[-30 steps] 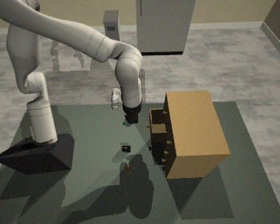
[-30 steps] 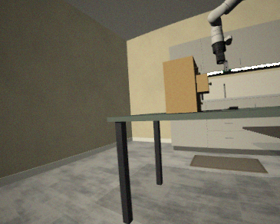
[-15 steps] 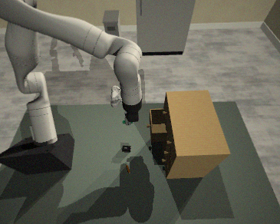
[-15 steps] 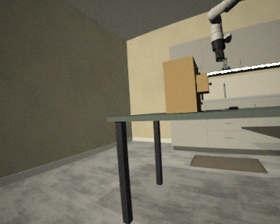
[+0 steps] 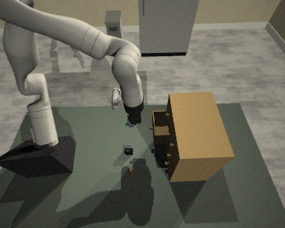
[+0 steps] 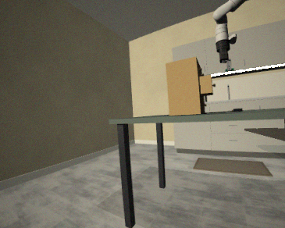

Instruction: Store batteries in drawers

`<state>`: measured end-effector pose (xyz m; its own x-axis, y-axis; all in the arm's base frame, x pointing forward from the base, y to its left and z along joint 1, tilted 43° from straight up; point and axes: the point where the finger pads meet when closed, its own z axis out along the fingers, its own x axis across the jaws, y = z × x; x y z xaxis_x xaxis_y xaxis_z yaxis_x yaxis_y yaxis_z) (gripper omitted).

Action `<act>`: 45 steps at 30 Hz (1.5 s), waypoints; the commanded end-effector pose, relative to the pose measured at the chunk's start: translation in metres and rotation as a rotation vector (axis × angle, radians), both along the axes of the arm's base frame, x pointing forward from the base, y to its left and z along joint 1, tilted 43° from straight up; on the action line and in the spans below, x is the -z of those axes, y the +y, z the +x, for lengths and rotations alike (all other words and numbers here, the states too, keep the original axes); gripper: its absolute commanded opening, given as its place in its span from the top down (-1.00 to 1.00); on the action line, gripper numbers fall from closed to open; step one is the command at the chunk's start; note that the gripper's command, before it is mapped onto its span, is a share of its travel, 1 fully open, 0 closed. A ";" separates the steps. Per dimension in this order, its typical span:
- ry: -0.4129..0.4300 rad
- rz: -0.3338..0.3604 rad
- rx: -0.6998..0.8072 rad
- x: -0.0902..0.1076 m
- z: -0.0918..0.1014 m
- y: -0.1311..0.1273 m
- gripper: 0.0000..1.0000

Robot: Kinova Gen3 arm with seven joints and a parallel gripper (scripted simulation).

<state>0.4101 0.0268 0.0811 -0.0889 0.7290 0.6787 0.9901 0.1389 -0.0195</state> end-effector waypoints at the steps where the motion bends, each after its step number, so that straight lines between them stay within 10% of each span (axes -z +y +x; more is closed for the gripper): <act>1: -0.013 0.000 0.019 -0.001 -0.002 -0.003 0.38; 45: -0.558 0.061 0.523 0.003 -0.010 -0.002 0.38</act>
